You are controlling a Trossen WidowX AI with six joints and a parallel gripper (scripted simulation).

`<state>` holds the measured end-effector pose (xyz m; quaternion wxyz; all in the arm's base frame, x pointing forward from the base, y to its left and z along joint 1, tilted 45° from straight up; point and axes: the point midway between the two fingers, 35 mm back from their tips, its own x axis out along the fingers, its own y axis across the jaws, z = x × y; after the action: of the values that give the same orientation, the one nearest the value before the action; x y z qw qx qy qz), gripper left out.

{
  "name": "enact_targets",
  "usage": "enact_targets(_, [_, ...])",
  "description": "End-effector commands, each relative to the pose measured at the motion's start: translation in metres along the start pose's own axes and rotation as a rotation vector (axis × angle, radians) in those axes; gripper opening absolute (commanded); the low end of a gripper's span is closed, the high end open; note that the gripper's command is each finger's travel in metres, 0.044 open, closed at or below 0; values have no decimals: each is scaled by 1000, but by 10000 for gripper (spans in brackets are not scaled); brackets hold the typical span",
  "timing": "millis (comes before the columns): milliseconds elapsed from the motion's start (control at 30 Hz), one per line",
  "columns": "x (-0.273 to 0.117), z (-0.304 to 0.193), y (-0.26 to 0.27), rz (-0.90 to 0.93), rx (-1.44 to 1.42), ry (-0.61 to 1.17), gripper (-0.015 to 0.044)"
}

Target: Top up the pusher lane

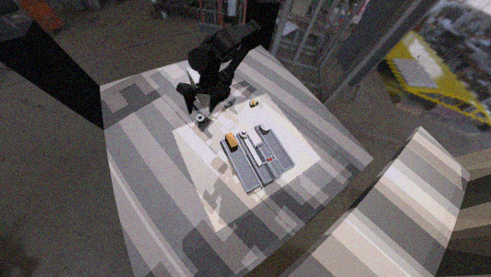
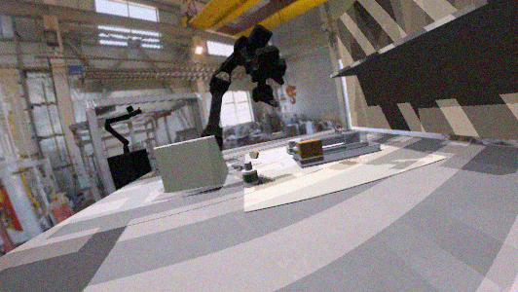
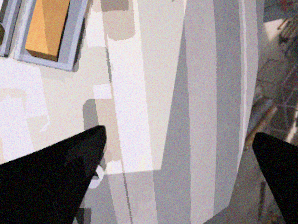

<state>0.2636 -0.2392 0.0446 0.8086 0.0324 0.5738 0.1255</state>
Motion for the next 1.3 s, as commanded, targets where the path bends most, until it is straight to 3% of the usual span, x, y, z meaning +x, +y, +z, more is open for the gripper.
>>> enact_targets(0, [27, -50, 16, 152, 63, 119, 440])
enact_targets(300, [60, -129, 68, 541, 194, 278, 440])
enact_targets(500, [63, -130, 70, 550, 197, 280, 440])
enact_targets(633, [89, -135, 86, 550, 197, 280, 440])
enact_targets(1267, [109, -139, 98, 550, 196, 279, 440])
